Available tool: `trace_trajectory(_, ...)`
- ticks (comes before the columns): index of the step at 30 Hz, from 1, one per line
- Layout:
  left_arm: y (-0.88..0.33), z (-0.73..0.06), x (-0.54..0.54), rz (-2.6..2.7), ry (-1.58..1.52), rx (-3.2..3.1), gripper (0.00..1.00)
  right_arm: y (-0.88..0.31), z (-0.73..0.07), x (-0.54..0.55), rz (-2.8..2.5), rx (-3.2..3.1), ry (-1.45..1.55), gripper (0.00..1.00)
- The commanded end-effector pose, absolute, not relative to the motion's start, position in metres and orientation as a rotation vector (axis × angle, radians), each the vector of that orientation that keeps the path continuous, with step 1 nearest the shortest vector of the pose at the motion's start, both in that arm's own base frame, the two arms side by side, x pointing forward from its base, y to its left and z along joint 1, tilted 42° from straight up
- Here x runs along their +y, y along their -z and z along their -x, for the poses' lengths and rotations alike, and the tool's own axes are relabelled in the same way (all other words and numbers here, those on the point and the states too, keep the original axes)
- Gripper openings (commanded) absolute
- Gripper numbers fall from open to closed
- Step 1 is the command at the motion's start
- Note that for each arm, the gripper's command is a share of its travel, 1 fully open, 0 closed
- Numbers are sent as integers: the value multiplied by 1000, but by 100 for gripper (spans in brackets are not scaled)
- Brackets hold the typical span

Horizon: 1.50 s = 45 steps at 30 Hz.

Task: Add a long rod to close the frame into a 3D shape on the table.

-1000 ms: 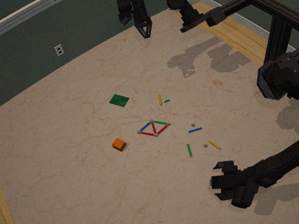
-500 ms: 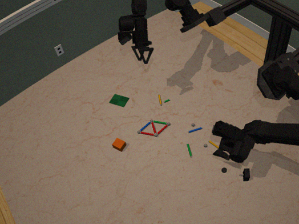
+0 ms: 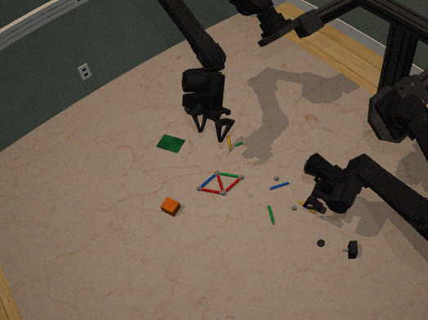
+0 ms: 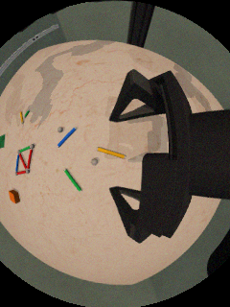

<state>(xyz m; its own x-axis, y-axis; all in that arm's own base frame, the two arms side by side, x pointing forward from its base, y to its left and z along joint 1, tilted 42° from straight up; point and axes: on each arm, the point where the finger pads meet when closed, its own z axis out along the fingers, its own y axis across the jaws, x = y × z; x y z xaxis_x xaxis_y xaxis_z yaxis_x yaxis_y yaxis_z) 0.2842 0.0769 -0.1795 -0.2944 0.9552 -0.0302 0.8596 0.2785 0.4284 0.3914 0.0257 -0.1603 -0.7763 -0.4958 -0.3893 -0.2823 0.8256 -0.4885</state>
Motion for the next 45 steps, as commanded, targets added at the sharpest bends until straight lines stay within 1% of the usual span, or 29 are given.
trace_trajectory(1, 183, -271, 63, -1731, -480, 2227, 100, 188, -407, 39, 789, 2377, 618, 100)
trace_trajectory(11, 180, -274, 64, -1707, -494, 2227, 100, 244, -425, 48, 963, 2278, 718, 100)
trace_trajectory(17, 180, -274, 64, -1708, -493, 2228, 100, 238, -437, 55, 928, 2258, 710, 100)
trace_trajectory(25, 181, -280, 70, -1690, -503, 2236, 100, 245, -431, 53, 939, 2272, 711, 100)
trace_trajectory(28, 189, -275, 64, -1750, -483, 2232, 66, 258, -423, 44, 1044, 2300, 735, 100)
trace_trajectory(31, 198, -285, 71, -1792, -540, 2250, 32, 273, -421, 42, 1212, 2317, 729, 100)
trace_trajectory(34, 209, -287, 82, -1862, -634, 2301, 32, 293, -420, 47, 1422, 2333, 655, 100)
trace_trajectory(37, 212, -288, 84, -1868, -652, 2317, 32, 299, -418, 48, 1498, 2329, 636, 100)
trace_trajectory(45, 226, -291, 101, -2003, -839, 2378, 32, 336, -404, 62, 2022, 2257, 298, 100)
